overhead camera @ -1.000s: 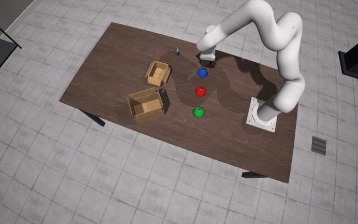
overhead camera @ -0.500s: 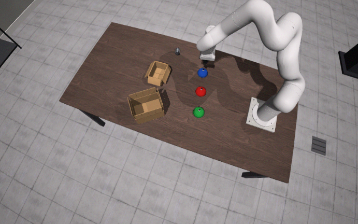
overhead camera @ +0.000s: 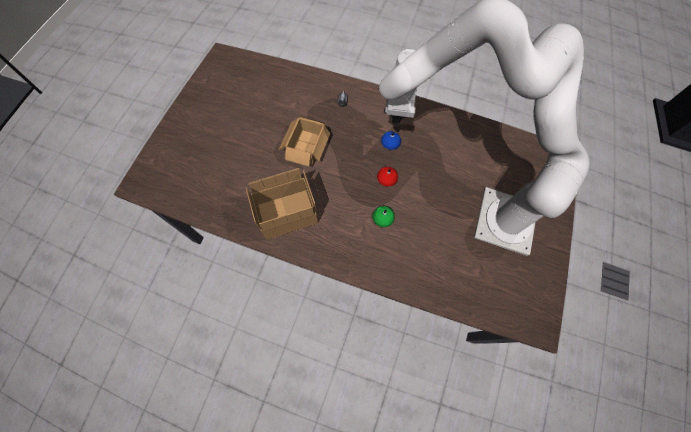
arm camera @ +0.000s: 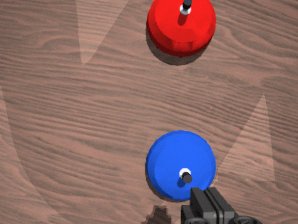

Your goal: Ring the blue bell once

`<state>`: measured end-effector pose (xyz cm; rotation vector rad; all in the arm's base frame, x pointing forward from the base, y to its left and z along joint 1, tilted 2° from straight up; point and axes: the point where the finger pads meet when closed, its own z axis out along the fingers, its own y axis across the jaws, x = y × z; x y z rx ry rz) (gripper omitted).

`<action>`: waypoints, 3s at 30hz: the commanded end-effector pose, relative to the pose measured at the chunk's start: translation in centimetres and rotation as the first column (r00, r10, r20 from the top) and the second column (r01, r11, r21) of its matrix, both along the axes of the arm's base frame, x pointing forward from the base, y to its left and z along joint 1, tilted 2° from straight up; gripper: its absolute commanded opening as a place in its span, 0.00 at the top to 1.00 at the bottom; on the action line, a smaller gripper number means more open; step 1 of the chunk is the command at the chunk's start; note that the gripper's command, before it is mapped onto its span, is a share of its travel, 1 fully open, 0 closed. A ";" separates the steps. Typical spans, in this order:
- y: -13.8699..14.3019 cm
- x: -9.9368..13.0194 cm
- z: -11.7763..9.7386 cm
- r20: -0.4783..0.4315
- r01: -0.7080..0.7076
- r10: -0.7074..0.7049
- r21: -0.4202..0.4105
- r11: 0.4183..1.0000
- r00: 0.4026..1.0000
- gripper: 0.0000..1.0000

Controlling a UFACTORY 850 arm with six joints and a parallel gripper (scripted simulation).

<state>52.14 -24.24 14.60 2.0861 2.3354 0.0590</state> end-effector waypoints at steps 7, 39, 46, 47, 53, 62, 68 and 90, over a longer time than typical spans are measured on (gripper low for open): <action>0.0 0.1 0.1 0.002 0.000 0.000 -0.001 1.000 1.000 1.00; 0.0 0.2 -2.3 0.002 0.000 0.000 -0.001 1.000 1.000 1.00; 0.0 0.3 -3.6 0.002 0.000 0.000 -0.001 1.000 1.000 1.00; 0.0 0.3 -3.8 0.002 0.000 0.000 -0.001 1.000 1.000 1.00; 0.0 0.3 -4.5 0.002 0.000 0.000 -0.001 1.000 1.000 1.00; 0.0 0.4 -5.6 0.002 0.000 0.000 -0.001 1.000 1.000 1.00; 0.0 0.4 -5.8 0.002 0.000 0.000 -0.001 1.000 1.000 1.00; 0.0 0.4 -6.0 0.002 0.000 0.000 -0.001 1.000 1.000 1.00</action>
